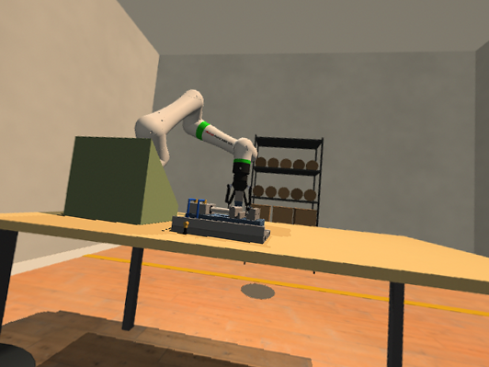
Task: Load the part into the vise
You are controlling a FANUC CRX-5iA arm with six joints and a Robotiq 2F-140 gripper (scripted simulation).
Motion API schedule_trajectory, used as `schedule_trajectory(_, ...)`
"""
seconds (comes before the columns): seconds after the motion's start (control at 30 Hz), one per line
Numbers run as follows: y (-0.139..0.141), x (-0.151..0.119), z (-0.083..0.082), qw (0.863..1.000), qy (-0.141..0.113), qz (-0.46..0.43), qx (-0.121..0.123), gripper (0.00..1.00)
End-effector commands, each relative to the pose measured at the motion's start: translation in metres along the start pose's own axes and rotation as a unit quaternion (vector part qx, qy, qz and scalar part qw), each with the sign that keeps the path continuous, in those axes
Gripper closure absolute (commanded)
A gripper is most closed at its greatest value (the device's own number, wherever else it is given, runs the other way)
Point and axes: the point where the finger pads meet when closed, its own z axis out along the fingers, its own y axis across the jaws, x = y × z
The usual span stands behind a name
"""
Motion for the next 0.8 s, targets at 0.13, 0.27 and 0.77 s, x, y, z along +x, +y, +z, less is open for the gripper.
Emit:
schedule_trajectory(0.13,-0.0002,0.0001,0.0037,1.000,0.000,0.000,0.000,0.49)
schedule_trajectory(0.27,-0.0002,0.0001,0.0055,1.000,0.000,0.000,0.000,0.49)
schedule_trajectory(0.77,-0.0002,0.0001,0.0075,1.000,0.000,0.000,0.000,0.49)
